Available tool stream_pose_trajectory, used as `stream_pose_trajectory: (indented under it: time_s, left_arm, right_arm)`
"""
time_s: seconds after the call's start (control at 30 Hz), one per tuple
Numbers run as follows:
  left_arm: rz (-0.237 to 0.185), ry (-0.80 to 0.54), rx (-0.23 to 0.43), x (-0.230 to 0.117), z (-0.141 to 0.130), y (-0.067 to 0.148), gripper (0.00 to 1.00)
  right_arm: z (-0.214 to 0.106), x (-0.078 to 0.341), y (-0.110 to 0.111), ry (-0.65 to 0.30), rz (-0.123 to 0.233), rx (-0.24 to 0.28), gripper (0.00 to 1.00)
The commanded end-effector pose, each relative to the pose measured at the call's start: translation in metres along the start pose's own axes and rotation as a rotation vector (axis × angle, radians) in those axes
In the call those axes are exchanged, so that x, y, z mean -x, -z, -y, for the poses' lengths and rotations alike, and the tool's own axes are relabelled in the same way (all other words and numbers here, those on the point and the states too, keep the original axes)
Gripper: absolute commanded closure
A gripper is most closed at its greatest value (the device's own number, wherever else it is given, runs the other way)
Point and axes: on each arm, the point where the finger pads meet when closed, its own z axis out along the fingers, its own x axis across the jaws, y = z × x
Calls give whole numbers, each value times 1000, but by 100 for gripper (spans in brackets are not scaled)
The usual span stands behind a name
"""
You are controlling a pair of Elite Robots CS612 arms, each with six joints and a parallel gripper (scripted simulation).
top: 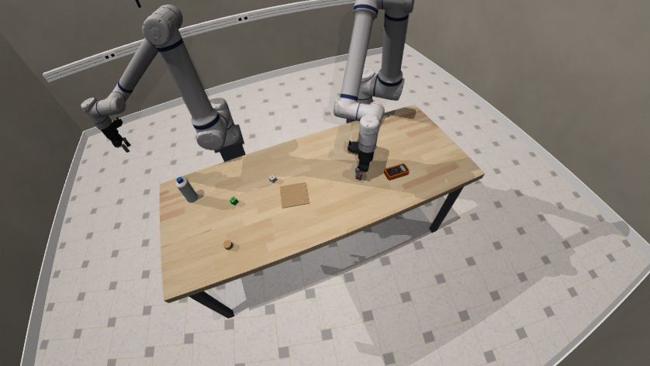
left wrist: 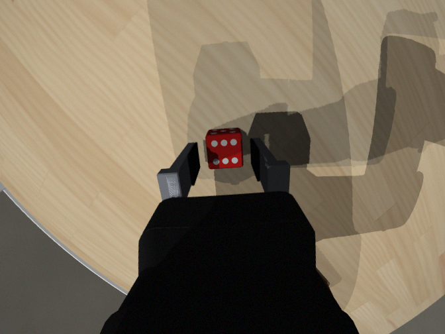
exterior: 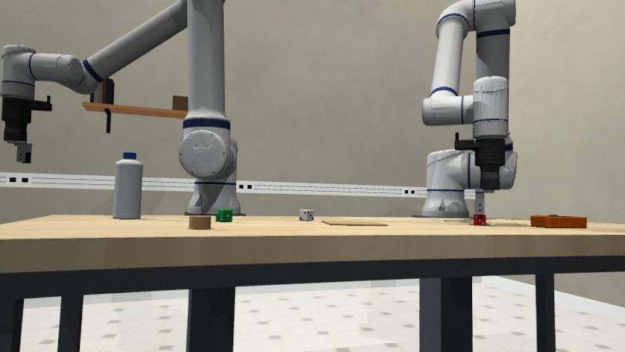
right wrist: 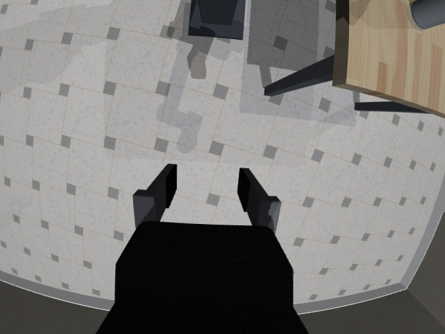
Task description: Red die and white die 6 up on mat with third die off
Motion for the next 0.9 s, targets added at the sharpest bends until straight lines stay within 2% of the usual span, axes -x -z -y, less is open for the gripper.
stream_pose_trajectory:
  time_s: [0.0,0.47,0.87]
  left_arm:
    - [2,0,0,1,0,-3,13]
    - [2,0,0,1,0,-28,13]
    - [2,0,0,1,0,-31,13]
  right_arm:
    - [-1,0,1,0,0,2,0]
    - [-1,0,1,0,0,2,0]
    - [-1,0,1,0,0,2,0]
